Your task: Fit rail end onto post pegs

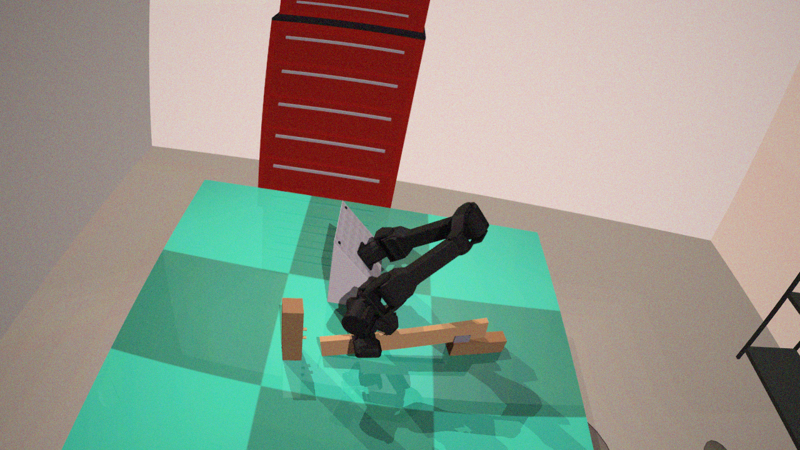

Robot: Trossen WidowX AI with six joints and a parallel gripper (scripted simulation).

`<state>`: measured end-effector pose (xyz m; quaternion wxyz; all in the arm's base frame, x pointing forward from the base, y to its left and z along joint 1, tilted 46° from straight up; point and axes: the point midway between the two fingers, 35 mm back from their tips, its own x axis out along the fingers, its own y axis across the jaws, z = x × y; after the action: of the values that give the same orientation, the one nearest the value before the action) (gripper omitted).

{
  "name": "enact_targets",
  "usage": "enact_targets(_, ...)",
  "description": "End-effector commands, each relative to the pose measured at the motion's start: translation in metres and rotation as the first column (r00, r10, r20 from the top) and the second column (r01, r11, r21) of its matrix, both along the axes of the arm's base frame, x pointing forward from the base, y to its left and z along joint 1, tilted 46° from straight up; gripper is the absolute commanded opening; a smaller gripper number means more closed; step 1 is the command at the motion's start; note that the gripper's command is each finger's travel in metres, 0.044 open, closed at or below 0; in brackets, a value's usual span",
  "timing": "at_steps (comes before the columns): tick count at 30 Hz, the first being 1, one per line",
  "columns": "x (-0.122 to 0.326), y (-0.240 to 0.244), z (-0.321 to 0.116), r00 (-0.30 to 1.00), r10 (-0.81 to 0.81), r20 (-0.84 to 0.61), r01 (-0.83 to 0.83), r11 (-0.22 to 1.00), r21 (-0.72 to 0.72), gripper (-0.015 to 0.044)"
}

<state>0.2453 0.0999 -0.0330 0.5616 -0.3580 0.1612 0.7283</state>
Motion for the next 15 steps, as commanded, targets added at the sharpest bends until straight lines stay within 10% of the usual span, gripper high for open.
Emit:
enact_targets(1,-0.0001,0.0004,-0.0001,1.000,-0.003,-0.002,0.003,1.000,0.003,0.0000)
enact_targets(15,0.0002,-0.0013,0.0011,1.000,-0.003,-0.002,0.003,1.000,0.003,0.0000)
